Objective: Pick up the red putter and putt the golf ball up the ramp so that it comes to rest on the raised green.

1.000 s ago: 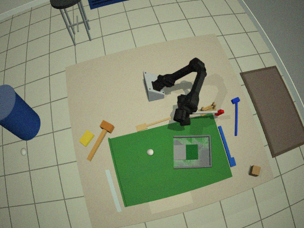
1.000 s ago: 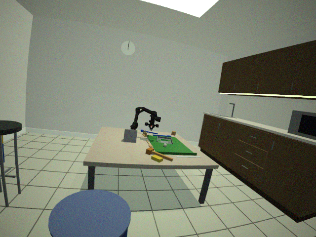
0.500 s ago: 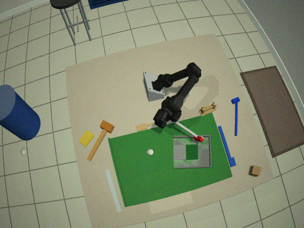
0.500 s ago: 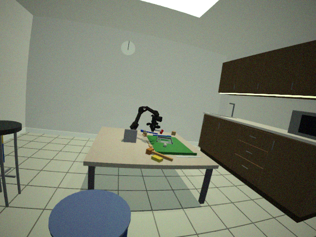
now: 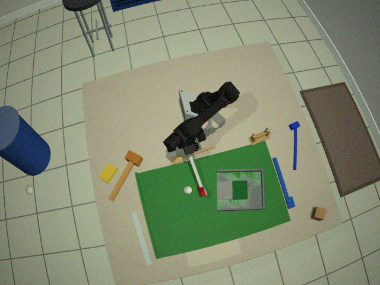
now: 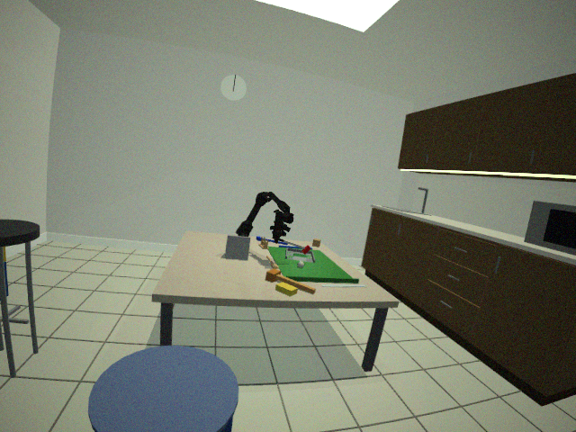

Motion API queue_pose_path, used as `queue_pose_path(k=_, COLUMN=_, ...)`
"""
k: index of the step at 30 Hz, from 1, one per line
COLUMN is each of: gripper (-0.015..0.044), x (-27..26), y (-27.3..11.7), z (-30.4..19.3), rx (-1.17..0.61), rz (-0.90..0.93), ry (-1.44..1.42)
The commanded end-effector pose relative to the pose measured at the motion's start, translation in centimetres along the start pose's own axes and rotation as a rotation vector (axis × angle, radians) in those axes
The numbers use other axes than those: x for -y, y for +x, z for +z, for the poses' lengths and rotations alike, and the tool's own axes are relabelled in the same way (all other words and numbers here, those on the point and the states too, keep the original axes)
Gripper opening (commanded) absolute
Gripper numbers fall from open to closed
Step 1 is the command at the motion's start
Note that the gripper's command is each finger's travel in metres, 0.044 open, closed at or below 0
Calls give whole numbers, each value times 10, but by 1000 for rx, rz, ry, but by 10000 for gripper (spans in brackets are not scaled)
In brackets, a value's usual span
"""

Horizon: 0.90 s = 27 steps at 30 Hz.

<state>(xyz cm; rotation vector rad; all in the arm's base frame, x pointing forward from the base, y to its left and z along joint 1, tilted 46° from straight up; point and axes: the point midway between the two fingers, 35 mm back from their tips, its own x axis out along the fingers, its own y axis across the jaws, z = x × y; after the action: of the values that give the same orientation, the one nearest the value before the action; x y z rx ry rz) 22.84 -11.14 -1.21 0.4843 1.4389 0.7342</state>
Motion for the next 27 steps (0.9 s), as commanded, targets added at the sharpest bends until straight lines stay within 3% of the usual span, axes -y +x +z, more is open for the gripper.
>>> queue_pose_path(k=1, gripper=0, x=31, y=0, z=-20, rx=-5, rz=-10, ry=200)
queue_pose_path(k=6, gripper=0, x=51, y=3, z=-38, rx=-11, rz=-11, ry=347)
queue_pose_path(k=27, gripper=0, x=51, y=43, z=-38, rx=-11, rz=-10, ry=347)
